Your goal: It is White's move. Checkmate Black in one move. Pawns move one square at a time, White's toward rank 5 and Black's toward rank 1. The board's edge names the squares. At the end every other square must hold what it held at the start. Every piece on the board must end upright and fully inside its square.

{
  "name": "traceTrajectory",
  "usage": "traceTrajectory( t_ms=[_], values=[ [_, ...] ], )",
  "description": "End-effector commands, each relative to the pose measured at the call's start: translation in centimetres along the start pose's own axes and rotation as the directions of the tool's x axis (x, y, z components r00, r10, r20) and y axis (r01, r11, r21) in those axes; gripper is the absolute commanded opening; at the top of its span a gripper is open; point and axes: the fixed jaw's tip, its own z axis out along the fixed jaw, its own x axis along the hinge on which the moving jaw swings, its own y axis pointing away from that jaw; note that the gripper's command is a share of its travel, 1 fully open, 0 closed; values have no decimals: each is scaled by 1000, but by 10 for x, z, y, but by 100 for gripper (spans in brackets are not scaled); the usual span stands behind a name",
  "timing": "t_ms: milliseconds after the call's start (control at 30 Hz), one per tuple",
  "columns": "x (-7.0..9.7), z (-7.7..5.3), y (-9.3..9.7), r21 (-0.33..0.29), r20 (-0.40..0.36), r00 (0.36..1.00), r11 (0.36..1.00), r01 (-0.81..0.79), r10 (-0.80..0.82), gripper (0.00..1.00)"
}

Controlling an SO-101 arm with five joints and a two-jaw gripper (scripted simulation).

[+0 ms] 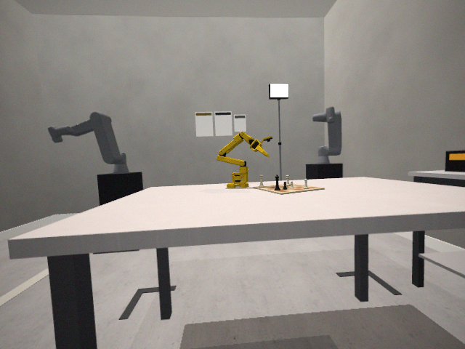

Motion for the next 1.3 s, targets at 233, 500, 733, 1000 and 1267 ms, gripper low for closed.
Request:
traceTrajectory(
  t_ms=[233,500,733,1000,1267],
  values=[
    [4,1,1,-7,-15,1000,1000,7,-7,40],
    [3,3,6,-31,-86,996,999,27,-30,36],
    [0,16,22,-107,-306,944,990,91,-120,22],
    [3,35,40,-182,-499,837,972,151,-223,9],
    [10,50,54,-229,-608,739,955,188,-291,0]
  ],
)
